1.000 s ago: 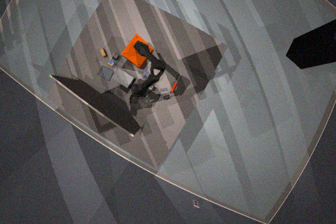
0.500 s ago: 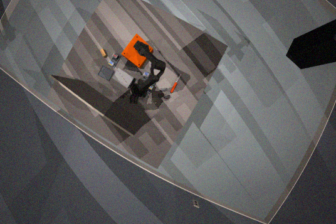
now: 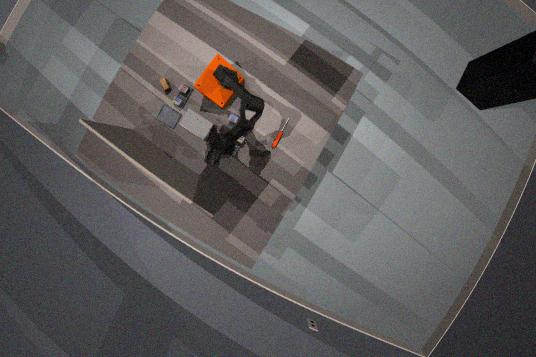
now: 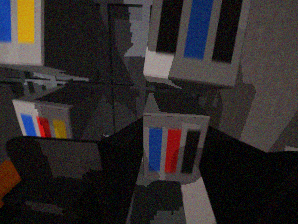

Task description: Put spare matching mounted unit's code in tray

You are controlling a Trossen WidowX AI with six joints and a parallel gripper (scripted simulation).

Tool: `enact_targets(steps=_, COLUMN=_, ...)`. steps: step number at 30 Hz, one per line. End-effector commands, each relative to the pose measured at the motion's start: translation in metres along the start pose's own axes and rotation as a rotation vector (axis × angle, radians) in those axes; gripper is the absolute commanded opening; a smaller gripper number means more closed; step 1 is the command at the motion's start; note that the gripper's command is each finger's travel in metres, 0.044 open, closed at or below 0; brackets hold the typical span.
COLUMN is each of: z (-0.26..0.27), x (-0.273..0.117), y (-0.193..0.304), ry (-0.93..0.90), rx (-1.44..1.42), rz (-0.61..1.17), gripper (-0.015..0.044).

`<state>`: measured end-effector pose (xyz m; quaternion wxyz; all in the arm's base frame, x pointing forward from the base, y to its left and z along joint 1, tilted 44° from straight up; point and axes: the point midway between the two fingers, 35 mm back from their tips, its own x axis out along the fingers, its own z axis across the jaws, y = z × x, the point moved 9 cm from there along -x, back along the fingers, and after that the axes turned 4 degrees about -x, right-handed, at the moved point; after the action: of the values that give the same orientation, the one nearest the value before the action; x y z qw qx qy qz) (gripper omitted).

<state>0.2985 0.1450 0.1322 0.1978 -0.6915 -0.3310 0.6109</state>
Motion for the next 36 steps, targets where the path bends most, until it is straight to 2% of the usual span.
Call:
enact_targets(steps=1, z=0.000, x=0.000, y=0.000, ry=0.000, rx=0.000, rz=0.000, gripper=0.0000)
enact_targets(steps=5, z=-0.001, x=-0.004, y=0.000, ry=0.000, rx=0.000, rz=0.001, gripper=0.0000)
enact_targets(steps=16, z=-0.001, x=-0.075, y=0.000, ry=0.002, rx=0.003, rz=0.010, gripper=0.0000)
enact_targets(steps=27, z=0.000, x=-0.077, y=0.001, ry=0.000, rx=0.009, rz=0.017, gripper=0.0000)
enact_targets(steps=36, z=-0.005, x=-0.126, y=0.003, ry=-0.001, rx=0.005, rz=0.018, gripper=0.0000)
